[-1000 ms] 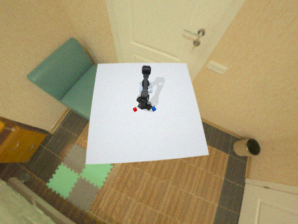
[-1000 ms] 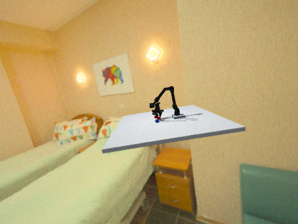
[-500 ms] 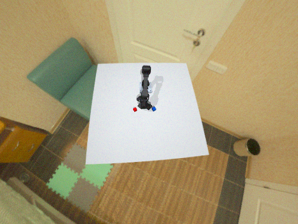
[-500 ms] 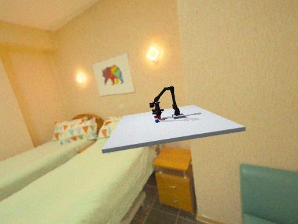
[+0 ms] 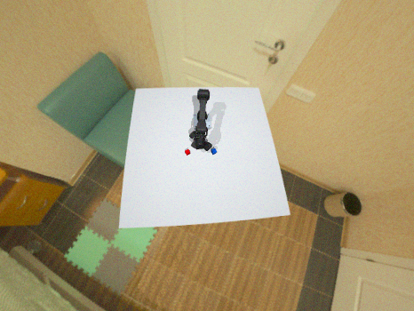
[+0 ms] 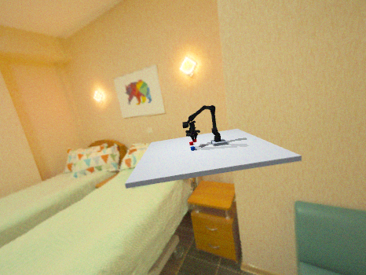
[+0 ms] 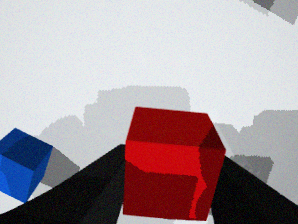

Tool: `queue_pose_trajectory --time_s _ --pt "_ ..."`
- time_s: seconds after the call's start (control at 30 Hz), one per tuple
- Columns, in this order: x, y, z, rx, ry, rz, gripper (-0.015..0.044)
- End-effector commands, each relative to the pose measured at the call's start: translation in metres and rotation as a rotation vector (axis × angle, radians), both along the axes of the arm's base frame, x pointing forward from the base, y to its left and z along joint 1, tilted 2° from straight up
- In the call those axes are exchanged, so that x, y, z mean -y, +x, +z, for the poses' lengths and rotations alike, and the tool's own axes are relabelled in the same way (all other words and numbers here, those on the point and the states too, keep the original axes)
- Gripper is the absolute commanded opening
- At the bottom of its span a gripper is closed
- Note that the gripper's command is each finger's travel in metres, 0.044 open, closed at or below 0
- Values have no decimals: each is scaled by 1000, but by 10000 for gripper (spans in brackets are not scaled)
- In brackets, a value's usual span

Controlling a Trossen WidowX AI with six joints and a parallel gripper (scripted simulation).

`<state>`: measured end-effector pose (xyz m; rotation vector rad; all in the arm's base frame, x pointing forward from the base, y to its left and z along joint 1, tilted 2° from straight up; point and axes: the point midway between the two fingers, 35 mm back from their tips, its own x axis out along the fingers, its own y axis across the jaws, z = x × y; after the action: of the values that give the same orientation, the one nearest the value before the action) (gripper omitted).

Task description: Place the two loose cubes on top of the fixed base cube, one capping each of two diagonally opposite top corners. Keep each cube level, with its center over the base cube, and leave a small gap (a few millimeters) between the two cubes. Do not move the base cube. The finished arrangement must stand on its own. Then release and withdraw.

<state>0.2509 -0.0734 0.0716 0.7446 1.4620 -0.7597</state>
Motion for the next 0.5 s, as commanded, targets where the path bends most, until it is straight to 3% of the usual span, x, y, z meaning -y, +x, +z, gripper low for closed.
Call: queue_pose_trajectory --time_s 0.0,0.47 --pt "0 2 16 12 2 -4 105" --pt "-1 -3 53 12 2 -4 105"
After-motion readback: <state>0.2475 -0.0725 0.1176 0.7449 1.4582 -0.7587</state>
